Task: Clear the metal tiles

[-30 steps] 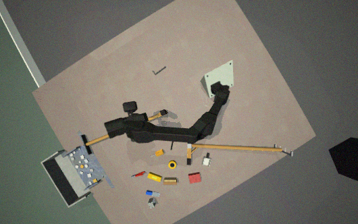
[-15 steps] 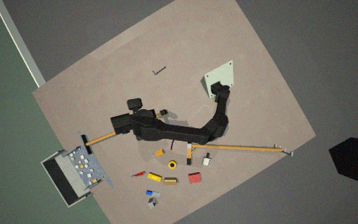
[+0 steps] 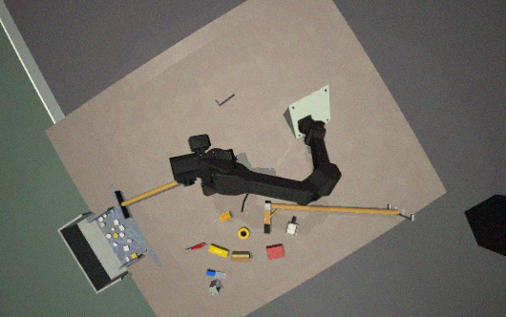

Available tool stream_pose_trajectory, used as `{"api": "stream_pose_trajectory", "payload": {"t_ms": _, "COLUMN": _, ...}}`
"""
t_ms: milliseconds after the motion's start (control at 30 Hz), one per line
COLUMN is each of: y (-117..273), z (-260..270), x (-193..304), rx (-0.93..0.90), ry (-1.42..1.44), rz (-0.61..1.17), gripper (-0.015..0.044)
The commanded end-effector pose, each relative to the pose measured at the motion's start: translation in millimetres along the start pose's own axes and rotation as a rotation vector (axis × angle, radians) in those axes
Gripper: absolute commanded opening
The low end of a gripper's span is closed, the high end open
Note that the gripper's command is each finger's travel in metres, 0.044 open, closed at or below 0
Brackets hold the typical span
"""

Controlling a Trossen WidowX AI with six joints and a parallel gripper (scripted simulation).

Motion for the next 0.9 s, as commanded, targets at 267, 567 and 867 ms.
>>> {"api": "stream_pose_trajectory", "payload": {"t_ms": 267, "y": 24.3, "z": 1.0, "x": 26.3, "rx": -0.01, "ry": 0.022, "rz": -0.035, "gripper": 0.044}}
{"api": "stream_pose_trajectory", "payload": {"t_ms": 567, "y": 38.6, "z": 1.9, "x": 48.2, "rx": -0.014, "ry": 0.035, "rz": -0.057, "gripper": 0.044}}
{"api": "stream_pose_trajectory", "payload": {"t_ms": 867, "y": 50.5, "z": 3.4, "x": 71.5, "rx": -0.018, "ry": 0.048, "rz": -0.08, "gripper": 0.044}}
Point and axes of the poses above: the point midway between the two fingers, 35 mm back from their tips, its own y axis back along the fingers, its own z axis across the jaws, x = y × z, the point moved 10 cm from there along y, back along the fingers, and after that the axes turned 7 degrees about y, right-handed, at the moved point
